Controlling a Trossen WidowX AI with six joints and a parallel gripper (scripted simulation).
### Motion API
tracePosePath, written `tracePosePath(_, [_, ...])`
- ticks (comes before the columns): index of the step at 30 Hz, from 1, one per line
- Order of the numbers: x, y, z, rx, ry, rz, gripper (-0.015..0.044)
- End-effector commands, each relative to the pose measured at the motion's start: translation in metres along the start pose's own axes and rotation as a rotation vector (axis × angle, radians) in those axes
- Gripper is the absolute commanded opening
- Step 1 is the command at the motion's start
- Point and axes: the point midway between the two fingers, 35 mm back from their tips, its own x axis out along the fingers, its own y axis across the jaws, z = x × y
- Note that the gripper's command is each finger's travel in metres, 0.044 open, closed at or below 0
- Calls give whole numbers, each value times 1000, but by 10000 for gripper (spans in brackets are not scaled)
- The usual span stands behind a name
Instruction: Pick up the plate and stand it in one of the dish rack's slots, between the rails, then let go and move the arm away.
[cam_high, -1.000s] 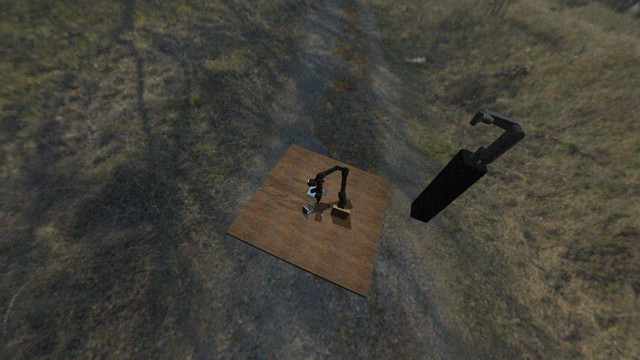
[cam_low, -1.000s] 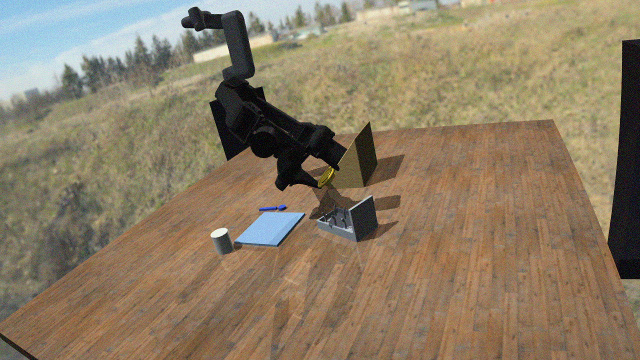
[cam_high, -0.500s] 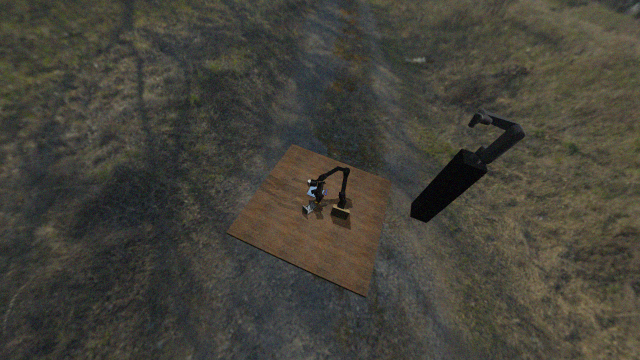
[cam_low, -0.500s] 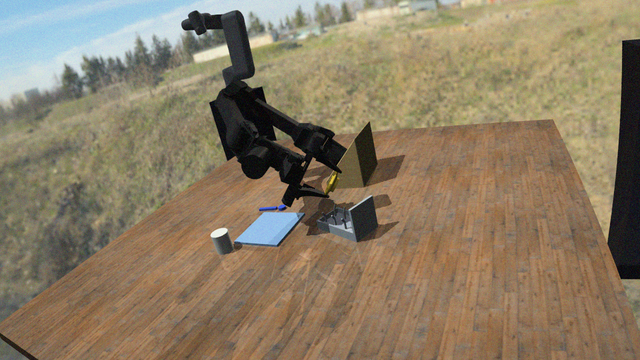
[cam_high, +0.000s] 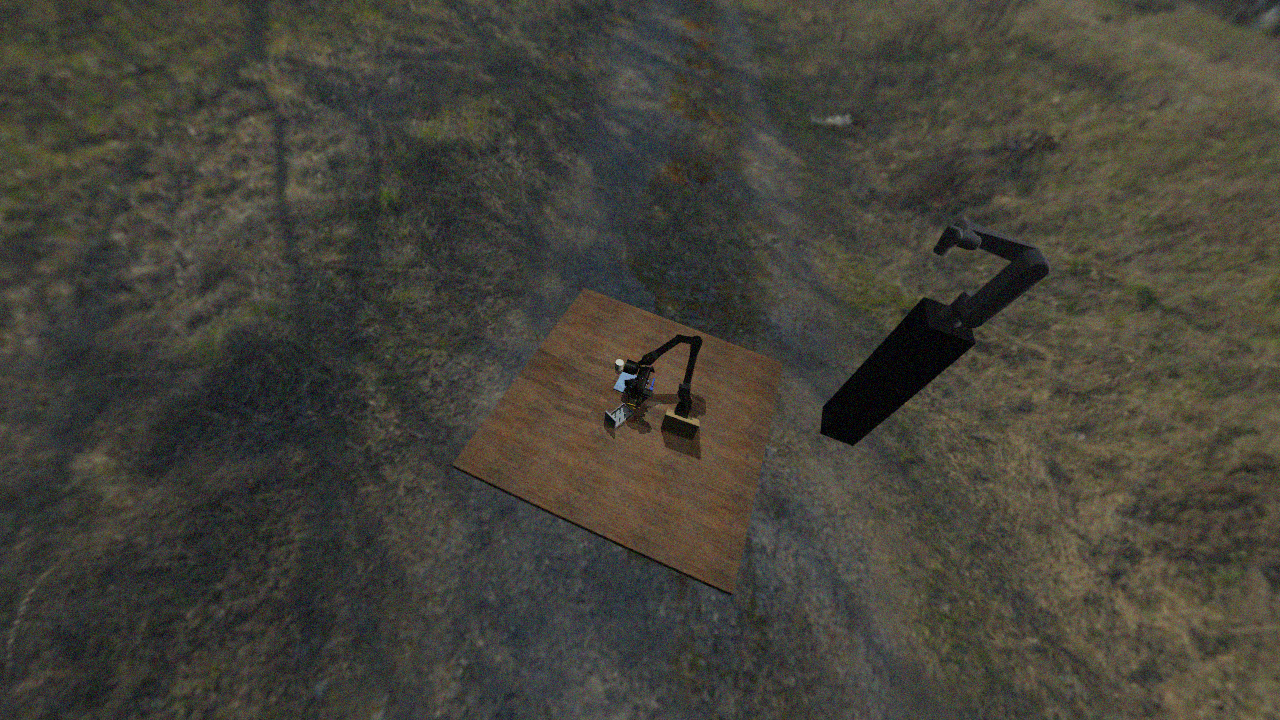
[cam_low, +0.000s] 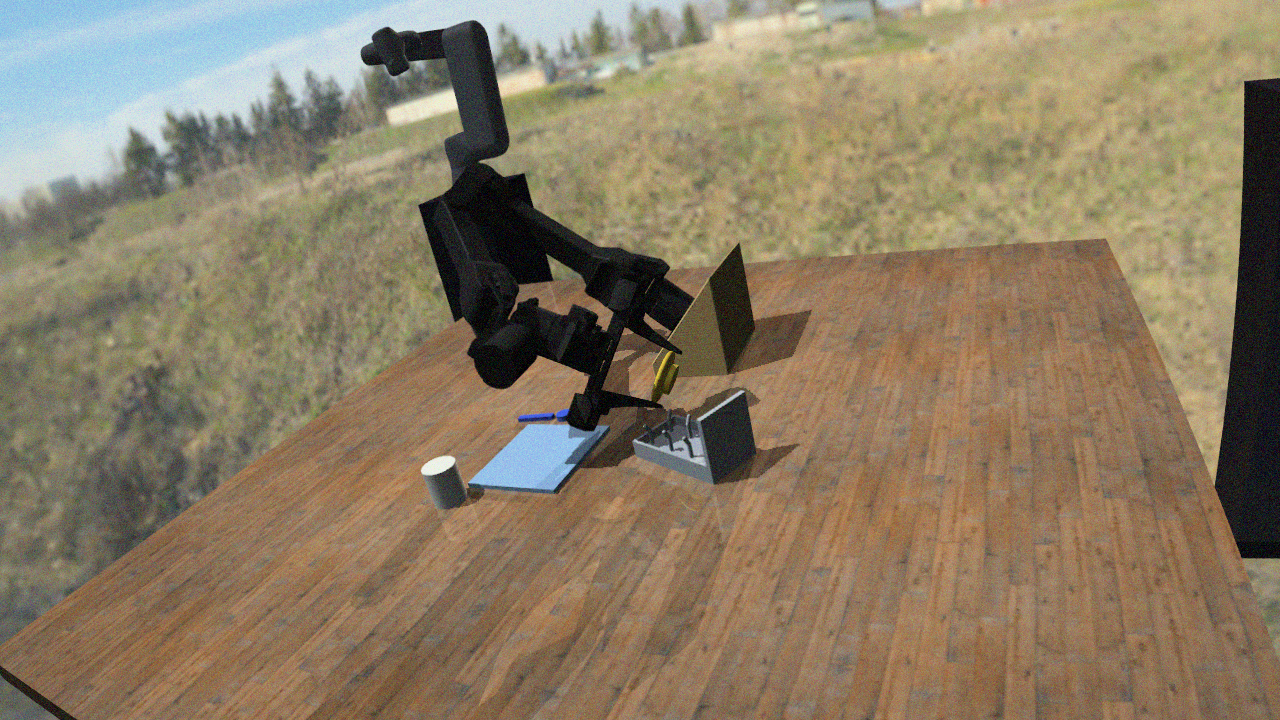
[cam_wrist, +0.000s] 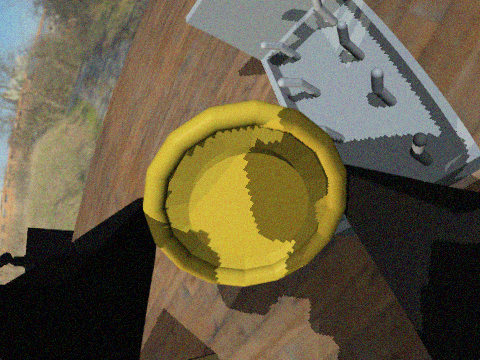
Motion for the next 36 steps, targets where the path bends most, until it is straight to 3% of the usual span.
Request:
tracePosePath(1, [0, -3, -1, -100, -78, 15, 0])
tracePosePath(15, [-5, -15, -5, -417, -317, -30, 0])
tracePosePath(36, [-19, -27, -14, -834, -568, -259, 0])
